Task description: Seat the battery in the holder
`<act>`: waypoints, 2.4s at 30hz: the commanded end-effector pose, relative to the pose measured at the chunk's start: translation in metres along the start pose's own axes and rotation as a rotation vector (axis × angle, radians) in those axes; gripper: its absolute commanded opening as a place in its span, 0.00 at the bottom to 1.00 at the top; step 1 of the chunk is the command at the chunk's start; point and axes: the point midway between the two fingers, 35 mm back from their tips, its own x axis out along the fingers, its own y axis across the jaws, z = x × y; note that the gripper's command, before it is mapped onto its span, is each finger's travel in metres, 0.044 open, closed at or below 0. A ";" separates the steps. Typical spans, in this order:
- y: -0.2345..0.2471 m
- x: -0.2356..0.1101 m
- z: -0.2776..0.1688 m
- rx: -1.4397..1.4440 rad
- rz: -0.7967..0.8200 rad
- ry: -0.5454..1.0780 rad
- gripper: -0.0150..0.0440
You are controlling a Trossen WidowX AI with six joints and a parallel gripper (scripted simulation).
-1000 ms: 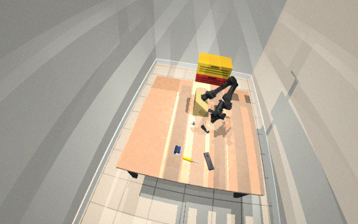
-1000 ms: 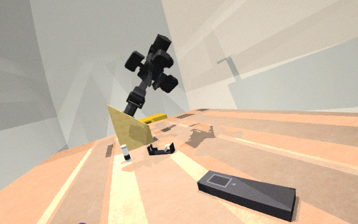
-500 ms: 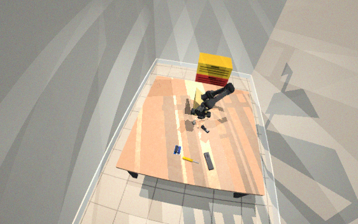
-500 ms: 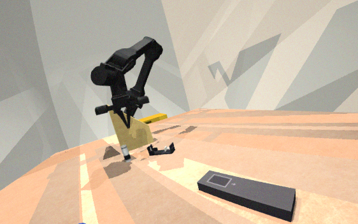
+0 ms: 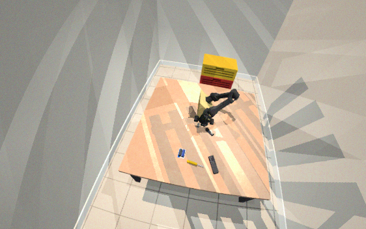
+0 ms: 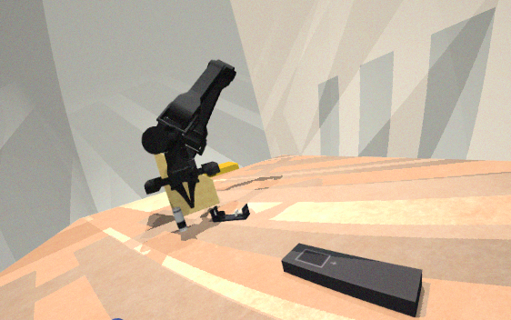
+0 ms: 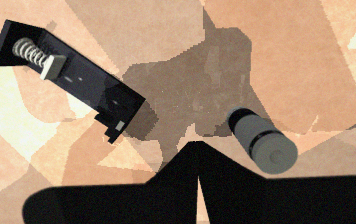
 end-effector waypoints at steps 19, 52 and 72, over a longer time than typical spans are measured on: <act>-0.027 0.009 0.001 0.005 0.001 -0.009 0.25; -0.067 -0.024 0.002 0.007 -0.002 -0.010 0.25; -0.068 -0.066 -0.001 0.067 0.001 -0.009 0.34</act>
